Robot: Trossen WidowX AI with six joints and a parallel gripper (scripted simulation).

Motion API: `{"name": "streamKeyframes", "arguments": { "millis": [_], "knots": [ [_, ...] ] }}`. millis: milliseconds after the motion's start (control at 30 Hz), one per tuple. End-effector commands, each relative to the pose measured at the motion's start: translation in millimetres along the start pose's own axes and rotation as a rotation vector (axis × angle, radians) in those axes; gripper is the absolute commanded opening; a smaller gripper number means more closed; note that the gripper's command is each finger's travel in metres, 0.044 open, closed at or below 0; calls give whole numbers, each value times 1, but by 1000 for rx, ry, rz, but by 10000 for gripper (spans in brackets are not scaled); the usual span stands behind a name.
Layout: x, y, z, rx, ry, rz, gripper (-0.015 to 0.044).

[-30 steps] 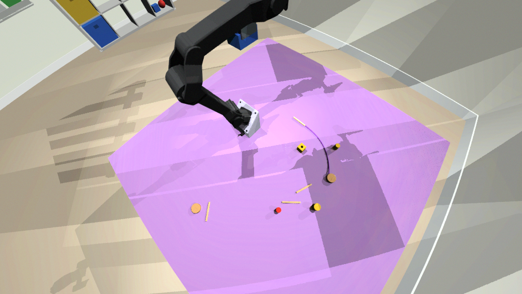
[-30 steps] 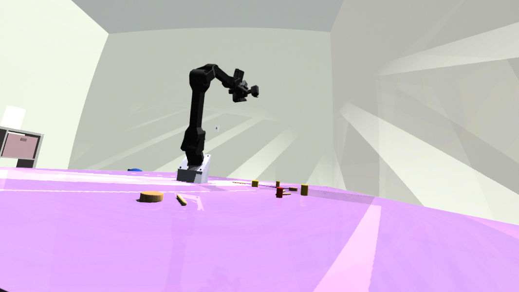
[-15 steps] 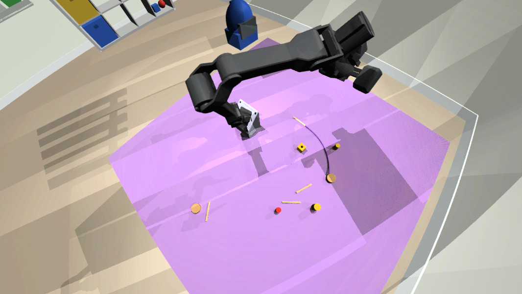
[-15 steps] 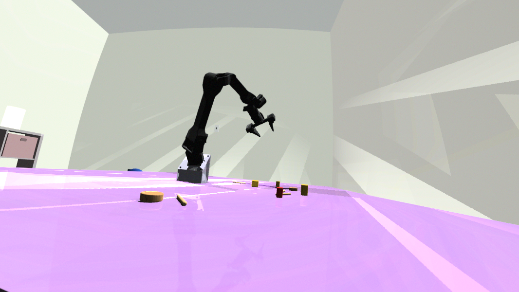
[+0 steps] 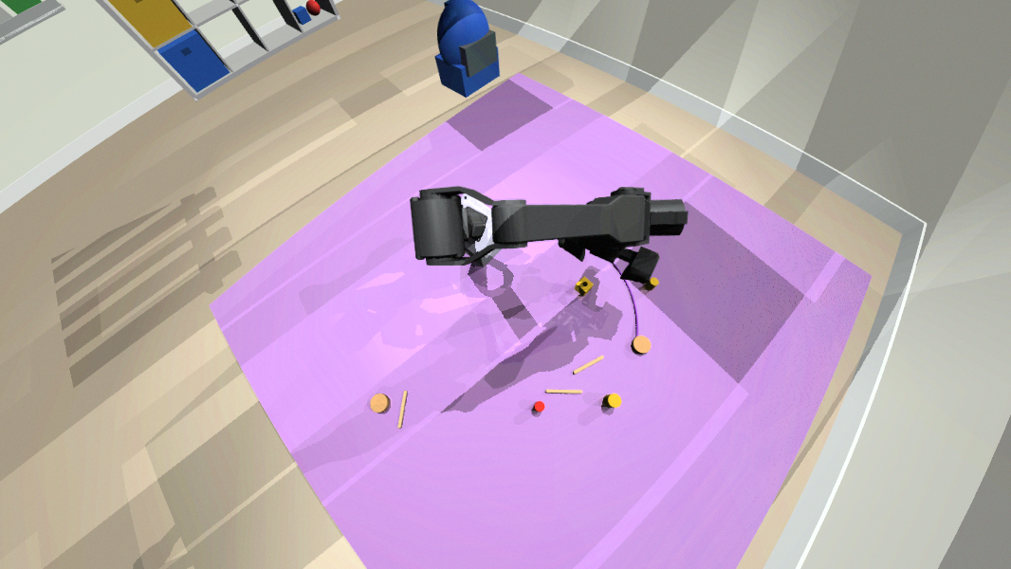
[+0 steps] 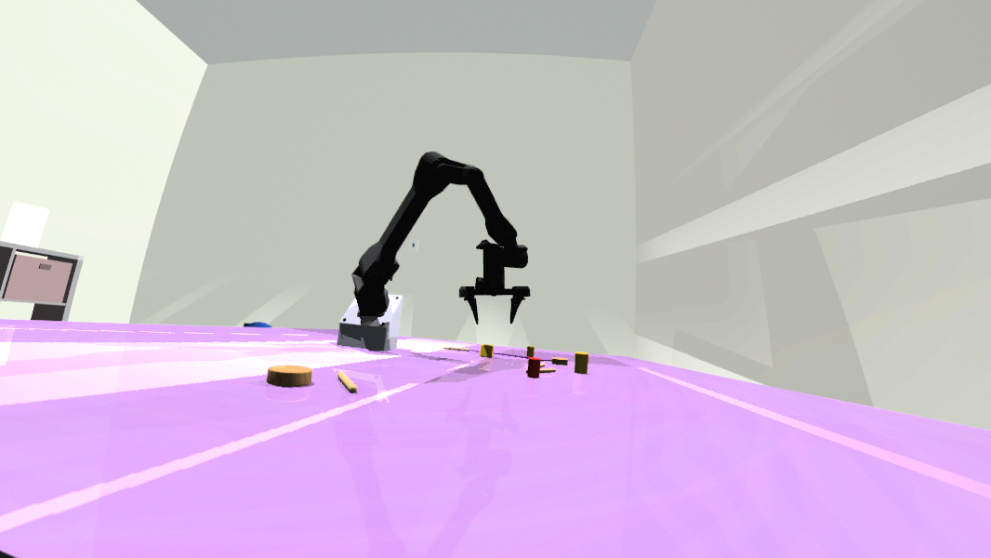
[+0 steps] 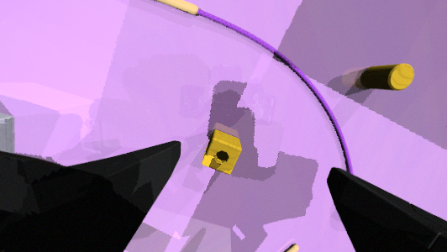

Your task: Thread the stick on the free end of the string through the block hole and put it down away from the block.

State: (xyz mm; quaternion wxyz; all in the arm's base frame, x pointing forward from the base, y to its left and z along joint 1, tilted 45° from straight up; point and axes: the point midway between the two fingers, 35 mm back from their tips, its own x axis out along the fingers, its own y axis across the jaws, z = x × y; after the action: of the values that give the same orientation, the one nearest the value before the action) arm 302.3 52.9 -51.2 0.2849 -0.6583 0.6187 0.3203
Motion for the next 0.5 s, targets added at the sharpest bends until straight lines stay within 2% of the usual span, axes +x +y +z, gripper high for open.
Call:
{"name": "streamKeyframes", "arguments": {
  "millis": [0, 467],
  "knots": [
    [21, 22, -23, -101, 70, 116, 440],
    [21, 22, -23, -37, 74, 114, 440]
  ]
}}
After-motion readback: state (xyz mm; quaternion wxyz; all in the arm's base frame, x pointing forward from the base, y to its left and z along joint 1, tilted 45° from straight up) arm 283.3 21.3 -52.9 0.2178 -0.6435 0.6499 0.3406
